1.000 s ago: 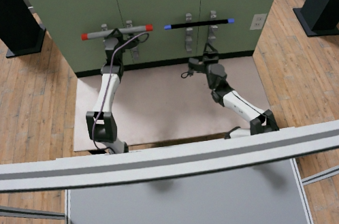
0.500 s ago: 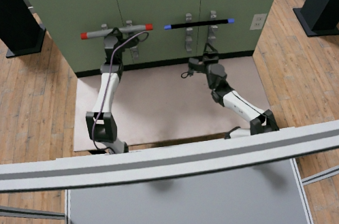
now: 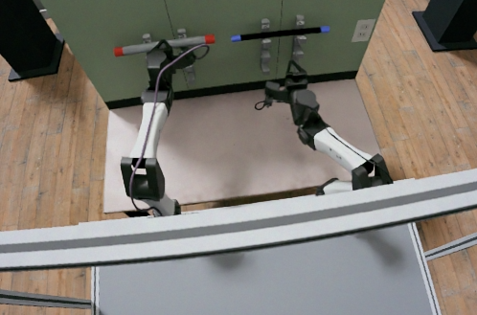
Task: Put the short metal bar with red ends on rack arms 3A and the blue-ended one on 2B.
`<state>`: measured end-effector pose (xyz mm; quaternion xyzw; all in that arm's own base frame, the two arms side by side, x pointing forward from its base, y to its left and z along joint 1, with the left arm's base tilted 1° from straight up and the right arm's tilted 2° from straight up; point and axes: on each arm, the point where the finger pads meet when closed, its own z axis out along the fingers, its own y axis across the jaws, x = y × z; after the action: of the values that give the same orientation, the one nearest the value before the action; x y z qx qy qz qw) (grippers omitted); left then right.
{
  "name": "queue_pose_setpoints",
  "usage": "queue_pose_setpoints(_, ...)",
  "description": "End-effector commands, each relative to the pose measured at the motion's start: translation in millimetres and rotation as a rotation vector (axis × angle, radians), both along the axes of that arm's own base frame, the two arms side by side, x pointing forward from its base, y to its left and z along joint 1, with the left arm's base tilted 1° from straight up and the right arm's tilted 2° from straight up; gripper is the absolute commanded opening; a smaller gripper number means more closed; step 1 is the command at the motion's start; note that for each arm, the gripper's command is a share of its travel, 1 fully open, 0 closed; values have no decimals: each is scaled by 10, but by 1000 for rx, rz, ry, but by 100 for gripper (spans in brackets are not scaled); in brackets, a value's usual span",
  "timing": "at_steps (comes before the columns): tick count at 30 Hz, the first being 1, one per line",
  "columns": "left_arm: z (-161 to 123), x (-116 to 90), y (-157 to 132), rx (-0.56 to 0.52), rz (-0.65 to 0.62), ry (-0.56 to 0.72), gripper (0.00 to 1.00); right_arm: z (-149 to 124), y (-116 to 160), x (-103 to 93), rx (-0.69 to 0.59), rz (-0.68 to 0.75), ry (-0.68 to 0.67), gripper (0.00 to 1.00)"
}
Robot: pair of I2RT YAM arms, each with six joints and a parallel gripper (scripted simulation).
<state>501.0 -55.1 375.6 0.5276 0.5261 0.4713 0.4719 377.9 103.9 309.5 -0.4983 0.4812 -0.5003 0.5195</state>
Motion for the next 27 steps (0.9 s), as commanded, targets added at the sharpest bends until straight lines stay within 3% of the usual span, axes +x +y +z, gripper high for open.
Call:
queue_pose_setpoints(1, 480, -65, 56, -14, 8, -111, 0, -108, 22, -9, -12, 1, 15, 100)
queue_pose_setpoints(27, 605, -121, 60, -14, 8, -111, 0, -108, 22, -9, -12, 1, 15, 100)
